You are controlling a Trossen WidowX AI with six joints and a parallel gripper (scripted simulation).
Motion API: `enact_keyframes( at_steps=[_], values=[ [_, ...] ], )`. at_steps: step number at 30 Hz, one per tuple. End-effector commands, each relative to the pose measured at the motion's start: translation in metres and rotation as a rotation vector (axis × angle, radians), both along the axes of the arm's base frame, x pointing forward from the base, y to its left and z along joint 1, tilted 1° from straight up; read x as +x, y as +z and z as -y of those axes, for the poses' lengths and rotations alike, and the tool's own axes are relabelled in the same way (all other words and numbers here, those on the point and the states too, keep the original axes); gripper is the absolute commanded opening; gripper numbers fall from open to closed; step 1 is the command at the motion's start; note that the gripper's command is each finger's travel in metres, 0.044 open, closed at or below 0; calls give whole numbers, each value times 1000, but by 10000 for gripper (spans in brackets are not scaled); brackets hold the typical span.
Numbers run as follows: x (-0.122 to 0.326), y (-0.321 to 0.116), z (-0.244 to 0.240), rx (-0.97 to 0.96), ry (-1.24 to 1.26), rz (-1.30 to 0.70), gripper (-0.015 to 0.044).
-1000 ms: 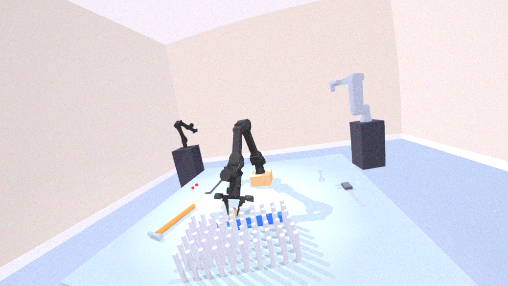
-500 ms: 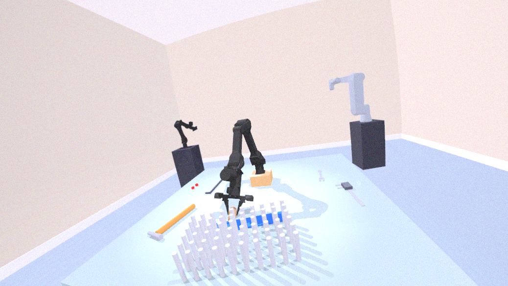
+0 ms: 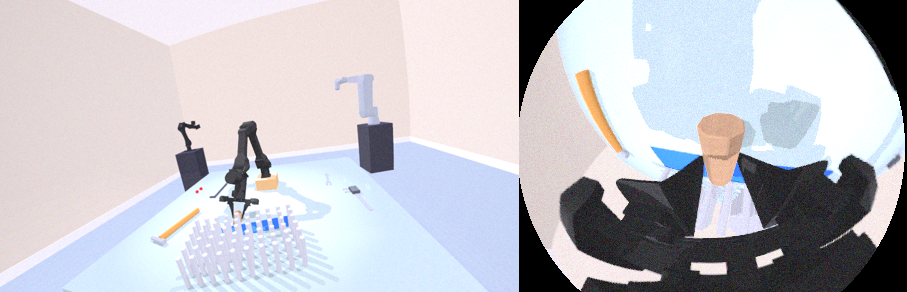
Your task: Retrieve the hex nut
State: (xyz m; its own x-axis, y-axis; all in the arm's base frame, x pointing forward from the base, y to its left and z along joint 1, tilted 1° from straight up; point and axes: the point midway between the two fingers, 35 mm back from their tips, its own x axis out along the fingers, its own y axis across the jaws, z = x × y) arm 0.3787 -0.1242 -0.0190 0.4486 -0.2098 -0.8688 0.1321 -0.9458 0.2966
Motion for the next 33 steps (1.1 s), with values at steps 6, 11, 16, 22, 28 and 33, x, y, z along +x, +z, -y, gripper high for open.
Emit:
enact_keyframes(
  at_steps=[6, 11, 16, 22, 28, 33],
  values=[
    [-6, 0, 0, 1, 6, 1, 0],
    [-9, 0, 0, 1, 6, 1, 0],
    [-12, 0, 1, 1, 6, 0, 0],
    [-16, 0, 1, 1, 6, 0, 0],
    [-20, 0, 2, 1, 6, -1, 0],
    [-23, 0, 2, 1, 6, -1, 0]
  ],
)
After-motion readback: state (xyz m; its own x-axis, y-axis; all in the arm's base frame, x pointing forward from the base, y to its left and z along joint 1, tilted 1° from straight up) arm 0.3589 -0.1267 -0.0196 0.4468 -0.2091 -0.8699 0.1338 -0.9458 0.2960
